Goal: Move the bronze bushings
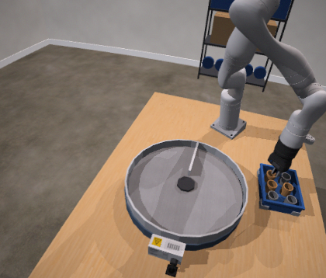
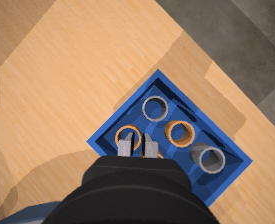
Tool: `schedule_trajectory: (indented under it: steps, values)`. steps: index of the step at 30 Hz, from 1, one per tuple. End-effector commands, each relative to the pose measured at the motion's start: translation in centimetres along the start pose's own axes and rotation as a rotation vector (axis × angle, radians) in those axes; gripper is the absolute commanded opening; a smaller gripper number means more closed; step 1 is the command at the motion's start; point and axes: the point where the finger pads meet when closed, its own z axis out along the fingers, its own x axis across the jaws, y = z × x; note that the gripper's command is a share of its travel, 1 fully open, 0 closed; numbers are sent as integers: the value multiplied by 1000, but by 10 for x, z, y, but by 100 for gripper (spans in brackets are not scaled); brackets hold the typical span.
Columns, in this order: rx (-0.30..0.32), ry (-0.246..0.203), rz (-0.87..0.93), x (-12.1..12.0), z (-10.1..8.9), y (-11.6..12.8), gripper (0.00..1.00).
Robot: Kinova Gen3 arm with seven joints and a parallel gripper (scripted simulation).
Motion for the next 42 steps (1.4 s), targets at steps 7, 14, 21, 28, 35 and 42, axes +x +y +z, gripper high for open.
schedule_trajectory:
  steps: [7,14,21,28,35,42]
  values:
    - [0,2,0,0,0,0,36]
    - [0,2,0,1,5,0,36]
    - [0,2,0,1,6,0,36]
    - [0,2,0,1,6,0,36]
    - [0,2,0,1,6,0,36]
    - [0,2,0,1,6,0,36]
